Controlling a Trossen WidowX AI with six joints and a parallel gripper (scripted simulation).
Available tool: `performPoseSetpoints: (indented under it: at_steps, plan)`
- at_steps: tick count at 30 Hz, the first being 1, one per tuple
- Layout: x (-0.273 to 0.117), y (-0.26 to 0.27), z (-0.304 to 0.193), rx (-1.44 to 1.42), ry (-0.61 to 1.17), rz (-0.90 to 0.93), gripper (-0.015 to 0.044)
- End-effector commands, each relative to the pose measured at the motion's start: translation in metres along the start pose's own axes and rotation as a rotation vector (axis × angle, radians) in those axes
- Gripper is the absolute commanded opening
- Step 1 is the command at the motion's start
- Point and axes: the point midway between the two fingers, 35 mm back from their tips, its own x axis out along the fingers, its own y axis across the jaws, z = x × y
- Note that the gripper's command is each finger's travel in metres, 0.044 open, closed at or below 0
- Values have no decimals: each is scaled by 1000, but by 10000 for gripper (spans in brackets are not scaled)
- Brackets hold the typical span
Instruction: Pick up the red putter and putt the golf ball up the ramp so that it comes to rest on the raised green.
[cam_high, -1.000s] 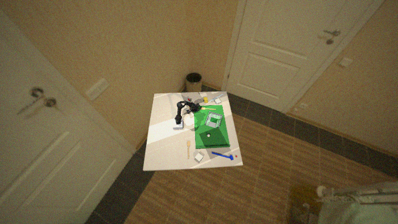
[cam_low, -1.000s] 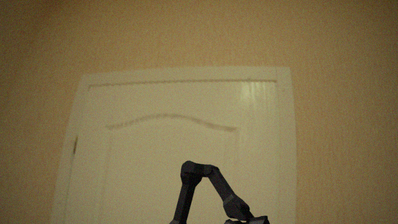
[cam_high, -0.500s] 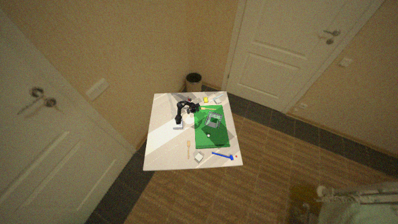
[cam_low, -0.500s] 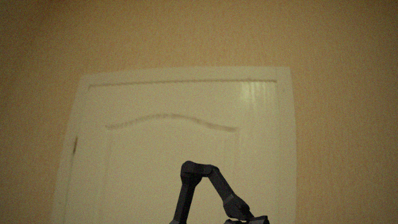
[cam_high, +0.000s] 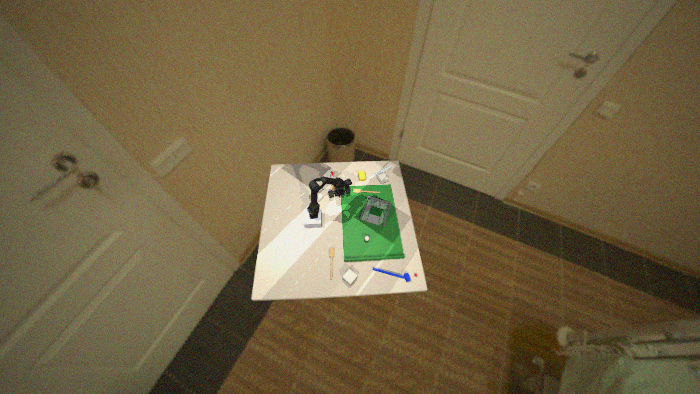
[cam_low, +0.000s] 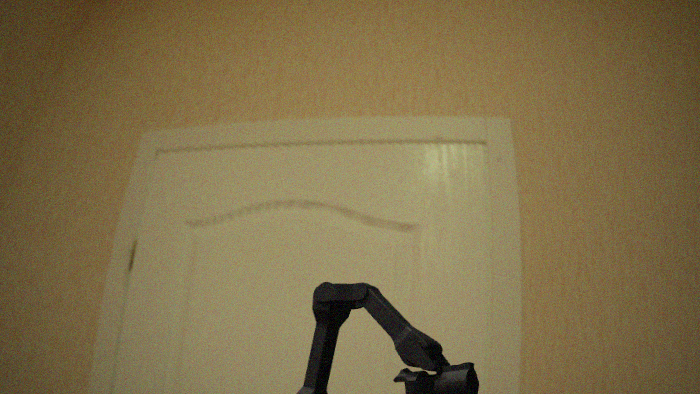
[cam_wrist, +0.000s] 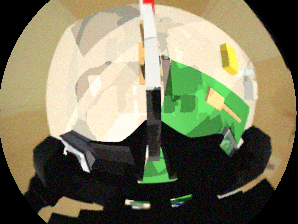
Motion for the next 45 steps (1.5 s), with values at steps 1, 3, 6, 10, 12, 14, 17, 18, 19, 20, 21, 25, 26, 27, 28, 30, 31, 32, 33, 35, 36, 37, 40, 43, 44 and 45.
performPoseSetpoints:
  at_steps: [1, 3, 6, 10, 12, 14, 17, 18, 19, 20, 21, 25, 26, 27, 28, 30, 31, 32, 33, 35, 36, 37, 40, 43, 44, 45]
  plan:
    - [-28, -4, 10, -7, -18, -19, 0]
    - [-42, -3, 13, -7, -18, -18, 0]
    - [-61, 0, 17, -7, -18, -18, 0]
    - [-65, 1, 18, -7, -18, -18, 0]
    - [-59, 0, 12, 17, -5, -19, 0]
    - [-62, -4, 3, 71, 2, -28, 0]
    - [-67, -10, -12, 159, 12, -42, 0]
    - [-69, -12, -17, 189, 15, -46, 0]
    - [-70, -14, -22, 218, 19, -51, 0]
    - [-72, -15, -28, 248, 22, -55, 0]
    - [-74, -17, -33, 277, 26, -61, 0]
    - [-81, -22, -55, 393, 42, -85, 0]
    - [-83, -23, -60, 422, 46, -91, 0]
    - [-85, -24, -65, 452, 50, -96, 0]
    - [-86, -24, -71, 481, 54, -102, 0]
    - [-90, -25, -82, 539, 61, -114, 0]
    - [-92, -26, -88, 563, 66, -119, 0]
    - [-94, -26, -93, 586, 70, -125, 0]
    - [-96, -25, -99, 610, 75, -130, 0]
    - [-99, -25, -110, 657, 84, -141, 0]
    - [-101, -24, -115, 680, 88, -147, 0]
    - [-103, -24, -121, 704, 93, -152, 0]
    - [-109, -21, -137, 774, 106, -168, 0]
    - [-114, -19, -152, 866, 112, -179, 0]
    - [-115, -18, -157, 897, 113, -182, 0]
    - [-117, -17, -162, 929, 115, -186, 0]
